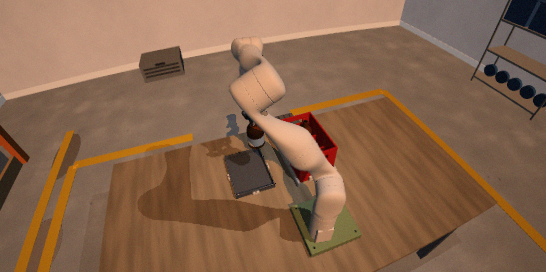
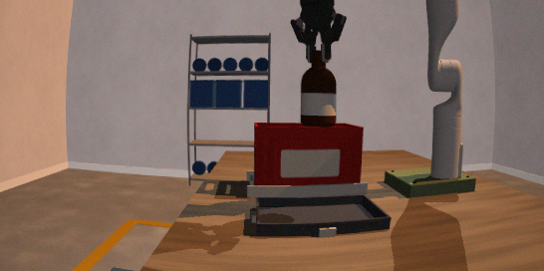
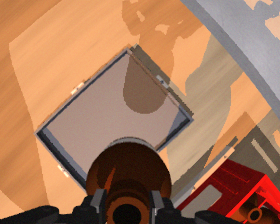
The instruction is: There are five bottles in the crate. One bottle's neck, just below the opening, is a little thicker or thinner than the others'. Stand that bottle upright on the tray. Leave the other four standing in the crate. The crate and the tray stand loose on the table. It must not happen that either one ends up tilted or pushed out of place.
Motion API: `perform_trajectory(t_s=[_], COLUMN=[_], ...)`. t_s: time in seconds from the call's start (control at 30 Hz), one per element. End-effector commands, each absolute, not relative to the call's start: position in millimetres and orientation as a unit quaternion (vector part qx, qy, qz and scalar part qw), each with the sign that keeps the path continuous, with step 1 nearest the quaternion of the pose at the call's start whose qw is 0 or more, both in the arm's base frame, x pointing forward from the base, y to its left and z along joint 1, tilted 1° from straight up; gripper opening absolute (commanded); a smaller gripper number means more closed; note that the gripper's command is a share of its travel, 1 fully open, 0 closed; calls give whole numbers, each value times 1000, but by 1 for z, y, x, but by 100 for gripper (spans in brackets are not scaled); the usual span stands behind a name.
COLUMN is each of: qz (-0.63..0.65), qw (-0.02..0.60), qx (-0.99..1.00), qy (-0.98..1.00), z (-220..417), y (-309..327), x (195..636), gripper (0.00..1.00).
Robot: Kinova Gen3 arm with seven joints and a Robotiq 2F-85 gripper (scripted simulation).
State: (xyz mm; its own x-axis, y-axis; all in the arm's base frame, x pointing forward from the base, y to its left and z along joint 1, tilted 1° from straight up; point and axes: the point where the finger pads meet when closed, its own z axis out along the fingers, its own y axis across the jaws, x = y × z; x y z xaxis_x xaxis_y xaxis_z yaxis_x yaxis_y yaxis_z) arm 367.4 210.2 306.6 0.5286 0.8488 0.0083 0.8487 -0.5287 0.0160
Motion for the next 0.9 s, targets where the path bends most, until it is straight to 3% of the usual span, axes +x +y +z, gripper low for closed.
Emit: perform_trajectory(t_s=[0.0, 0.87], qz=[8, 8], qw=[6, 6], qx=[873, 873], qy=[488, 488], z=[307, 306], y=[217, 248], x=[366, 360], gripper=[0, 0])
